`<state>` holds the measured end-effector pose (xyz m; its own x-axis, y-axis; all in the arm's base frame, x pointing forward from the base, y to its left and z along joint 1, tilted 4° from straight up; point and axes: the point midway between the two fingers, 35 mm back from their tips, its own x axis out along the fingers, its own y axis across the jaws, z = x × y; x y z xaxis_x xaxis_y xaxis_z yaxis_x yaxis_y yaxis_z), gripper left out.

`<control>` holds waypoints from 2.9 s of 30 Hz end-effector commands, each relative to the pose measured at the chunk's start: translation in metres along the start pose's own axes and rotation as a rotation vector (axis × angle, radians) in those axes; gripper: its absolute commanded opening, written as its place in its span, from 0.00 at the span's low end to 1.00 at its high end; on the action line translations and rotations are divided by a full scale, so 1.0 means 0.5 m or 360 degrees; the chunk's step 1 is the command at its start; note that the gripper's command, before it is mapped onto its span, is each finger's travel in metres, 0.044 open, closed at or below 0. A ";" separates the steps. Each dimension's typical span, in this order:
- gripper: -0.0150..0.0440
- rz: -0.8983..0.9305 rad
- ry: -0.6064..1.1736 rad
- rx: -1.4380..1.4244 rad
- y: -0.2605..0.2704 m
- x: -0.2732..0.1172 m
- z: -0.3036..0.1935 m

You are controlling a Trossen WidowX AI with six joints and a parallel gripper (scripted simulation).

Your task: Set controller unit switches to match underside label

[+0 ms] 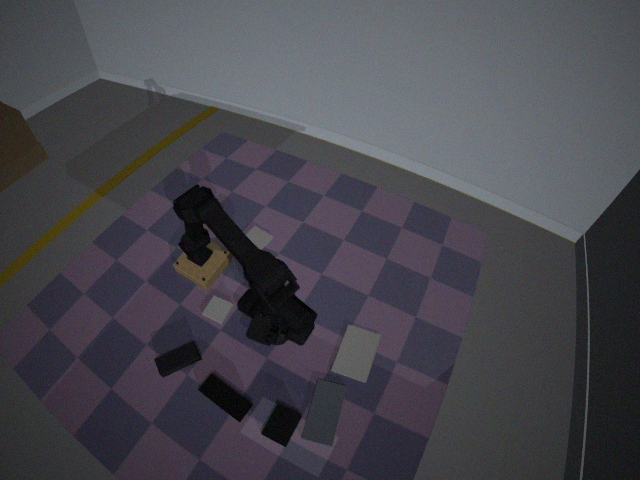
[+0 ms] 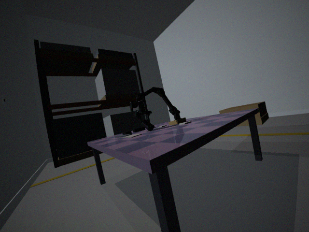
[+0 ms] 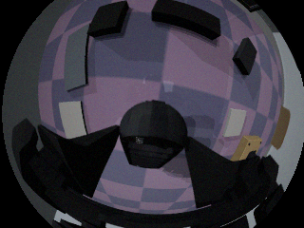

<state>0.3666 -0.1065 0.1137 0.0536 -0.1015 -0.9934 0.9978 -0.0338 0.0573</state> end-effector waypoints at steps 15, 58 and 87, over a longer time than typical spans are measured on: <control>0.82 -0.0001 -0.0047 -0.0005 0.001 -0.017 -0.033; 0.82 -0.0001 -0.0184 -0.0005 0.001 -0.047 -0.099; 0.82 -0.0001 -0.0285 -0.0005 0.001 -0.060 -0.148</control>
<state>0.3678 -0.0365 0.1384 0.0492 -0.2788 -0.9591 0.9976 -0.0339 0.0611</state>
